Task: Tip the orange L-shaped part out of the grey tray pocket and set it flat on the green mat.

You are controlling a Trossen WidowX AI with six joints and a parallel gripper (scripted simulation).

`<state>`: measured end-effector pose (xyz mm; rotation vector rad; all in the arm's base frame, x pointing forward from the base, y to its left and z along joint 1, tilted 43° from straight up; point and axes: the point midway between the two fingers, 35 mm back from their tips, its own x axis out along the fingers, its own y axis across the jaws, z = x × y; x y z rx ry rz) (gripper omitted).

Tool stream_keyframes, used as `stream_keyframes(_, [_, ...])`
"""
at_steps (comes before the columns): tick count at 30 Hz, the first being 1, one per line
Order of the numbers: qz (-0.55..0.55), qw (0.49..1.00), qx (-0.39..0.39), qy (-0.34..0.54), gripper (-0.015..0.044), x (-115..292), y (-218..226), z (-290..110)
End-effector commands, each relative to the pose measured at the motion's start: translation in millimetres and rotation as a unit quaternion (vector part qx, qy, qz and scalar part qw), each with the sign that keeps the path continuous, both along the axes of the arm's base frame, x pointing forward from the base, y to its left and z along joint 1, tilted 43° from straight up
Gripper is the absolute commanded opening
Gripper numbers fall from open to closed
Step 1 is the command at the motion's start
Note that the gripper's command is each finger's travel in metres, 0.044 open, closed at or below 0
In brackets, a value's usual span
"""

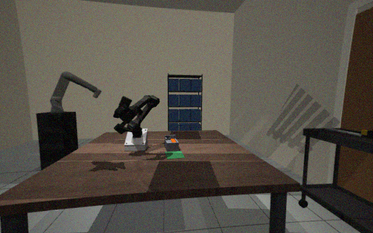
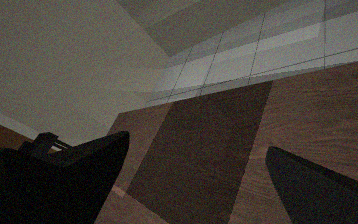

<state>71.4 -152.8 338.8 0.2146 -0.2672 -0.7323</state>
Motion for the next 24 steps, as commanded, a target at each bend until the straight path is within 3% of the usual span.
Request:
stream_keyframes(1, [0.002,1.0,0.002,-0.004,0.0374,0,-1,1])
stream_keyframes(9, [0.063,0.99,0.073,-0.105,0.018,11,-32,12])
stream_keyframes(16, [0.108,0.961,0.203,-0.156,0.018,53,-73,-4])
stream_keyframes(24, [0.125,0.923,0.35,-0.094,0.018,133,-89,-60])
